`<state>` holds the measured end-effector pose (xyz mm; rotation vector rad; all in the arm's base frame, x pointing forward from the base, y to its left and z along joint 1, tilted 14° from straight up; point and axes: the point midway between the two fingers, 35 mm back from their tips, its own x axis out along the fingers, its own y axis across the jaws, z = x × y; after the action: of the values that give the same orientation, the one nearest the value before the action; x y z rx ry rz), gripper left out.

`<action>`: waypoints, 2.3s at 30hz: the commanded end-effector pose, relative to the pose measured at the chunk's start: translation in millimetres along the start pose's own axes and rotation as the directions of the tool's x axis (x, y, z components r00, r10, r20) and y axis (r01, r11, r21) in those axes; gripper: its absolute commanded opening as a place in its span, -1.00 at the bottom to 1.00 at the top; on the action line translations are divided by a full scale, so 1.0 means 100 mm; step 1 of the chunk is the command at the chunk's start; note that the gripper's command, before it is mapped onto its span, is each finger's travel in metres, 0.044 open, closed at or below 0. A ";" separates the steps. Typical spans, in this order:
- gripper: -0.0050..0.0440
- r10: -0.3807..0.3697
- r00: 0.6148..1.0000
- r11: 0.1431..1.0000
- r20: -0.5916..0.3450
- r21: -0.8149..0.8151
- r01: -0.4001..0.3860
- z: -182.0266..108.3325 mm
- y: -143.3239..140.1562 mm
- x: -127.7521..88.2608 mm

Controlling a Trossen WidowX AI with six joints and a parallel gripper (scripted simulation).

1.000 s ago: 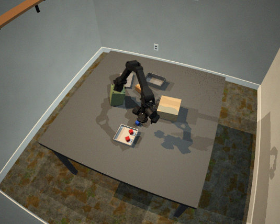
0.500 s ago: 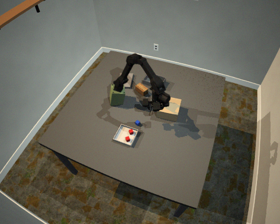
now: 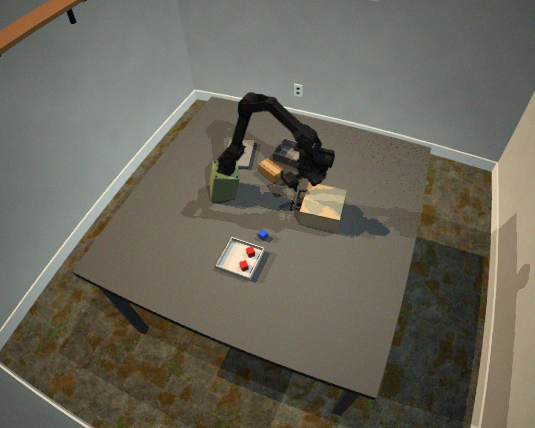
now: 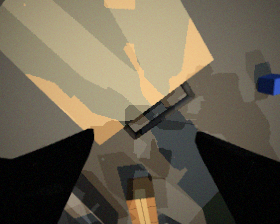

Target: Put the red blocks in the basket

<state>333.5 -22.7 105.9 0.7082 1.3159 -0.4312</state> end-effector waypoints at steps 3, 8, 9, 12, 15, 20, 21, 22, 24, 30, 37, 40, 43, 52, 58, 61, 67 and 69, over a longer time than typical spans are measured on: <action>1.00 0.003 1.000 0.998 0.006 -0.064 -0.003 -0.40 0.33 -0.02; 1.00 0.003 1.000 0.965 0.006 -0.261 -0.002 -0.69 0.43 -0.02; 1.00 0.003 1.000 0.946 0.006 -0.325 -0.001 -0.78 0.46 -0.02; 1.00 0.003 1.000 0.862 0.006 -0.506 0.000 -1.07 0.56 -0.02; 1.00 0.003 1.000 0.789 0.006 -0.615 0.001 -1.35 0.65 -0.02; 1.00 0.003 1.000 0.746 0.006 -0.666 0.001 -1.78 0.75 -0.02; 1.00 0.003 1.000 0.700 0.006 -0.714 0.002 -1.87 0.75 -0.02; 1.00 0.003 1.000 0.651 0.006 -0.759 0.002 -1.97 0.74 -0.02; 1.00 0.003 1.000 0.599 0.006 -0.801 0.002 -2.07 0.73 -0.02; 1.00 0.003 1.000 0.305 0.006 -0.952 0.004 -2.57 0.68 -0.01; 1.00 0.003 1.000 0.110 0.006 -0.994 0.005 -3.17 0.50 -0.01; 1.00 0.003 1.000 -0.090 0.006 -0.996 0.006 -3.44 0.36 -0.01; 1.00 0.003 1.000 -0.156 0.006 -0.988 0.006 -3.52 0.31 -0.01; 1.00 0.003 1.000 -0.527 0.006 -0.850 0.007 -4.15 -0.23 0.00; 1.00 0.003 1.000 -0.775 0.006 -0.632 0.006 -4.44 -0.63 0.00; 1.00 0.003 1.000 -0.775 0.006 -0.632 0.006 -4.53 -0.74 0.00; 1.00 0.003 1.000 -0.775 0.006 -0.632 0.006 -4.53 -0.74 0.14; 1.00 0.003 1.000 -0.775 0.006 -0.632 0.006 -4.53 -0.74 0.27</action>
<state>-40.7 239.8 39.1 -1.3231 0.8999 1.1807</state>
